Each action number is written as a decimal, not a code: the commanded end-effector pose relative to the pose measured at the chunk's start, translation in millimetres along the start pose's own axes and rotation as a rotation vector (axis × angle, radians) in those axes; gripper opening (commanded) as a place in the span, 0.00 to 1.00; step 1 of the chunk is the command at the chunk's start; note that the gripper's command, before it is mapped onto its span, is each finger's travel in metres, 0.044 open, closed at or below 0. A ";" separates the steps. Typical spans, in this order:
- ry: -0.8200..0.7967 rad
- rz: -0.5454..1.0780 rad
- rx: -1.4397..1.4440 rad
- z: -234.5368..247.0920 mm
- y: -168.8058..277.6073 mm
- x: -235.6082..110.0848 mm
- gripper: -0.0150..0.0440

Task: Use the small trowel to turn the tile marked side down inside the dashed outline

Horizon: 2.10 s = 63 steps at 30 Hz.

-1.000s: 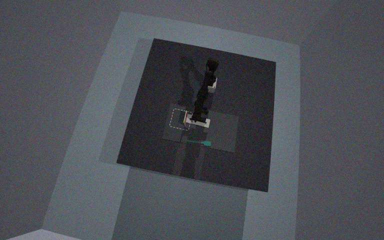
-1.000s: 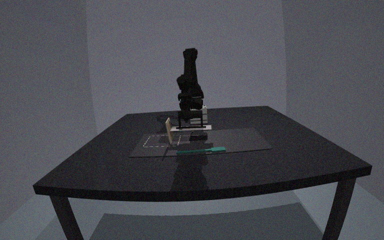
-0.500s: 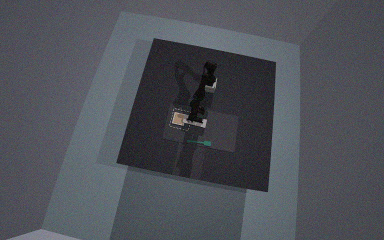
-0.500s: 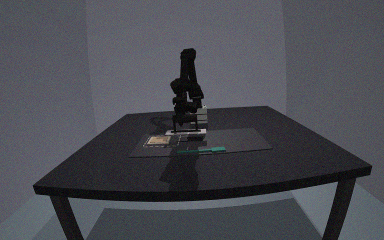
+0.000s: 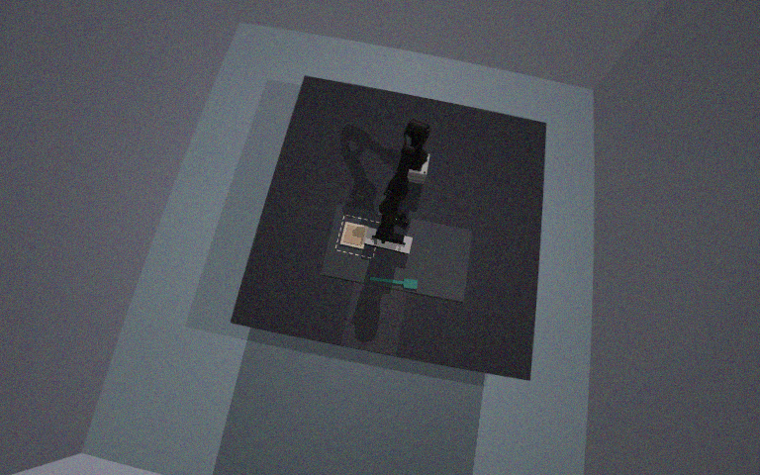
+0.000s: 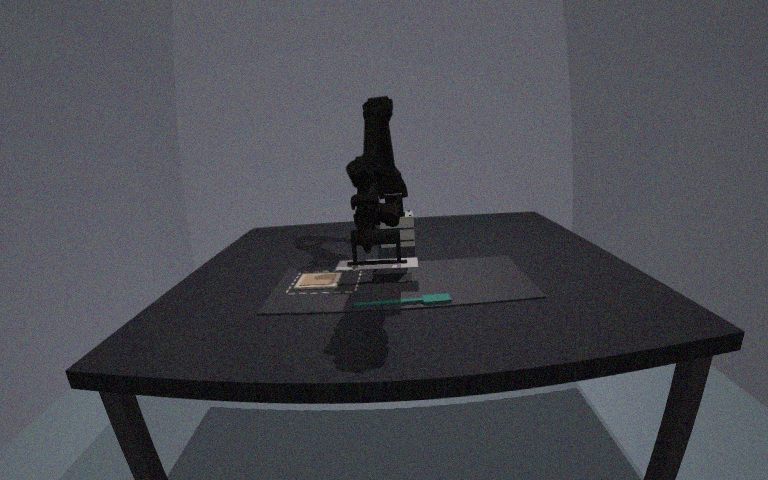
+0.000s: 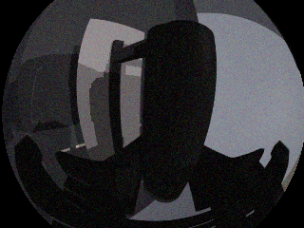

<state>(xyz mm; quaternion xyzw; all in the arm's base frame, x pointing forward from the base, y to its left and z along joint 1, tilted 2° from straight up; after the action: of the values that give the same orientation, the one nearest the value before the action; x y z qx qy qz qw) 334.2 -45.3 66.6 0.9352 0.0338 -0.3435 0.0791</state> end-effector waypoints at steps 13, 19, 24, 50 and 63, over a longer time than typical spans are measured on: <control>0.022 0.003 0.005 -36.8 -48.1 -22.8 0.25; 0.027 0.003 0.007 -45.8 -66.1 -33.7 0.25; 0.027 0.003 0.008 -46.7 -68.1 -35.0 0.25; 0.027 0.003 0.008 -46.7 -68.1 -35.0 0.25; 0.019 -0.001 0.002 -43.8 -68.6 -34.7 0.25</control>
<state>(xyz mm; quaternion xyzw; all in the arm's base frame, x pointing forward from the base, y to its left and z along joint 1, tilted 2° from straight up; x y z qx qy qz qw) 327.2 29.4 112.7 0.9378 0.0354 -0.3363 0.0785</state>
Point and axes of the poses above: the point midway between the two fingers, 35 mm back from their tips, its own x axis out along the fingers, its own z axis across the jaws, y = z × x, the point moved 6 cm from there along -x, back along the fingers, and after that the axes turned 6 degrees about -x, right-handed, at the moved point
